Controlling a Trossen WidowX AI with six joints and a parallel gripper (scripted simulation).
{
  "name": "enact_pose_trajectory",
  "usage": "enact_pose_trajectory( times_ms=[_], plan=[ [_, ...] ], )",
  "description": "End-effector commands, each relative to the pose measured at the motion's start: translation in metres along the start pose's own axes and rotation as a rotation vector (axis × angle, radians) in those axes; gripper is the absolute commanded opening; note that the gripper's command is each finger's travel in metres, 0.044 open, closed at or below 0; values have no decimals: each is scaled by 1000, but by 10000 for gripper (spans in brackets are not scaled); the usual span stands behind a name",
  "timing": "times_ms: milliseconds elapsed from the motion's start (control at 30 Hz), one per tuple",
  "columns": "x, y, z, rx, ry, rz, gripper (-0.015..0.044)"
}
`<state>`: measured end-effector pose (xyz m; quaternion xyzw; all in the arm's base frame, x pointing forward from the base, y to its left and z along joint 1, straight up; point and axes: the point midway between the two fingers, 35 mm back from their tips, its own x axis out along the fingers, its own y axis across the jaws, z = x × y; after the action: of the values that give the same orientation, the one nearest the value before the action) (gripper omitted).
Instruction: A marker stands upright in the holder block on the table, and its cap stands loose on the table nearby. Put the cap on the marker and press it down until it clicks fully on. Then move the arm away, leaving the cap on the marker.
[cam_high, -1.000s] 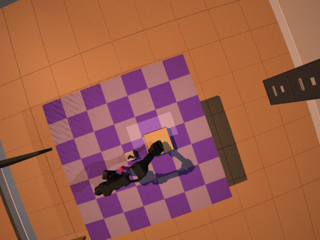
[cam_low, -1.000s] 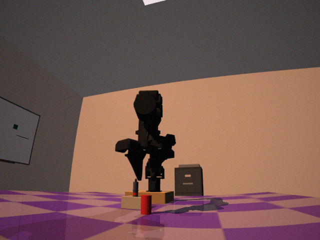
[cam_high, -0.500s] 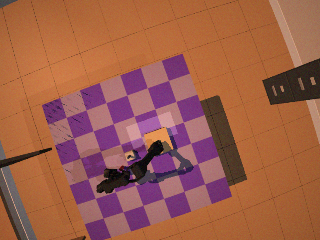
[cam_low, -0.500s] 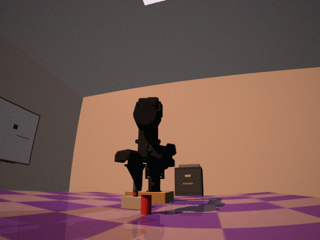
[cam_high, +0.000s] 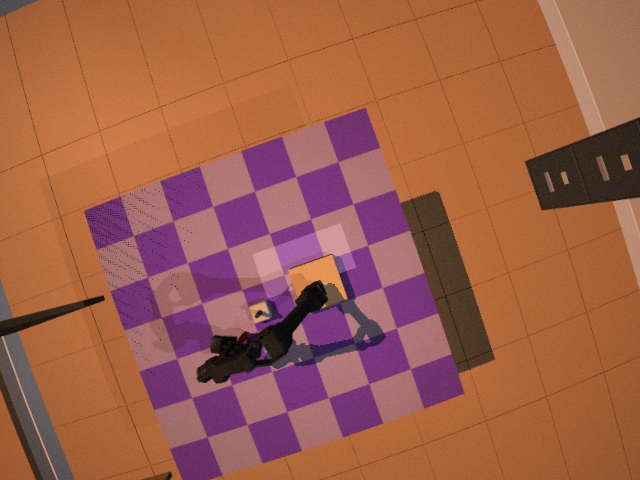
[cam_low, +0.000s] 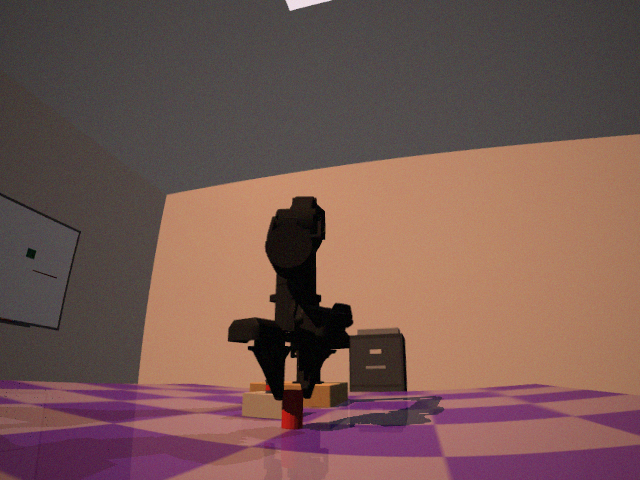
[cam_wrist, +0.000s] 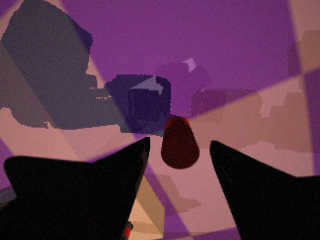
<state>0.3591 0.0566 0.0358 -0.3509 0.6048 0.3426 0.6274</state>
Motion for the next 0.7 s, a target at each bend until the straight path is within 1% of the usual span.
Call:
enact_pose_trajectory(
  times_ms=[0, 433, 567, 667],
  plan=[
    [7, 1, -1, 4, 4, 1, 247],
    [25, 1, -2, 5, 5, 0, 247],
    [25, 0, -2, 5, 5, -1, 142],
    [25, 0, -2, 5, 5, -1, 122]
  ],
)
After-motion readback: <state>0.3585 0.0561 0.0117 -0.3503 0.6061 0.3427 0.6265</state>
